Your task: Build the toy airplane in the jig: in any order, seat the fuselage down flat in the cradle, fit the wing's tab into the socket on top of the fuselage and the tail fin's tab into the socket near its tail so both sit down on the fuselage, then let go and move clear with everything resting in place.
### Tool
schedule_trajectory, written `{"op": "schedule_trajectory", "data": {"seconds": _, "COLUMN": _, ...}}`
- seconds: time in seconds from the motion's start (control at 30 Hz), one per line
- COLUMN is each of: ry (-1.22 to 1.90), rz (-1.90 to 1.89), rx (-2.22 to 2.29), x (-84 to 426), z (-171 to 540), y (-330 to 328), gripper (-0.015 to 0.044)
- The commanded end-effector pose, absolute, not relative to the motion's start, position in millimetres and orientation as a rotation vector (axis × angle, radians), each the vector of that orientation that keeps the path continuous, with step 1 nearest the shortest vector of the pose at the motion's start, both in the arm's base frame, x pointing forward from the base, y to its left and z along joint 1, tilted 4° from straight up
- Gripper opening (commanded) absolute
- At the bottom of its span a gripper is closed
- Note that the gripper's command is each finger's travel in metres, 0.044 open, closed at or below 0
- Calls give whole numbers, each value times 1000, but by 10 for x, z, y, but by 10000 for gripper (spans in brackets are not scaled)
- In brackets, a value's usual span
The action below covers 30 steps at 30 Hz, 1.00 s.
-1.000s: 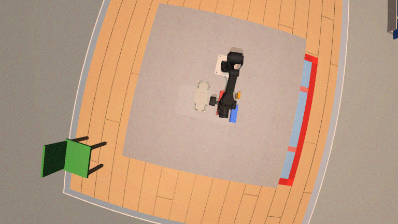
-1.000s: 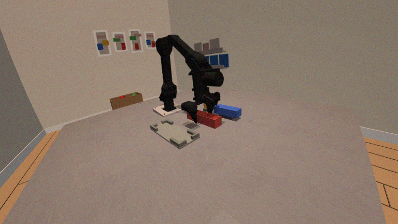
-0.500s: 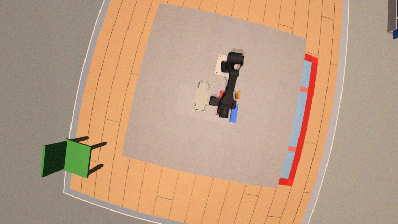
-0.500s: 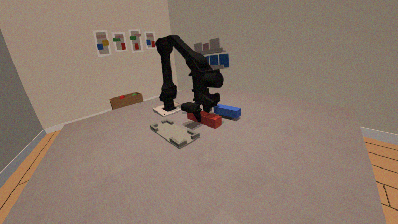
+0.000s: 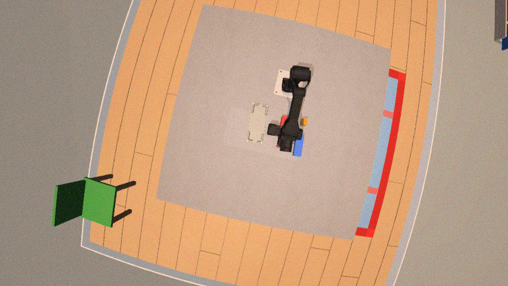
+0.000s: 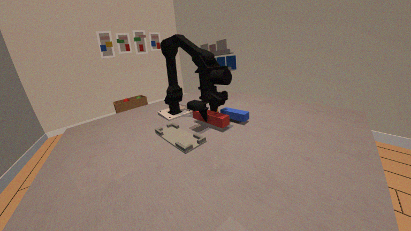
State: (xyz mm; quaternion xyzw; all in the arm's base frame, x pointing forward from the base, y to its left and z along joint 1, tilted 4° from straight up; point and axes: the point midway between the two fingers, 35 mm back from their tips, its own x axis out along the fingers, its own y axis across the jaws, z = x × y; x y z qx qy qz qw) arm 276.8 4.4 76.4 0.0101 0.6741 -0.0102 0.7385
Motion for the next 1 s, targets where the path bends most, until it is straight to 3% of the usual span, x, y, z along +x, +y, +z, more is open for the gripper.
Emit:
{"op": "schedule_trajectory", "data": {"seconds": 0.0, "ry": 1469, "rz": -29, "rx": 21, "x": 2786, "z": 915, "y": 38, "gripper": 0}}
{"op": "schedule_trajectory", "data": {"seconds": 0.97, "ry": 1470, "rz": -29, "rx": 21, "x": 2630, "z": 1813, "y": 42, "gripper": 0}}
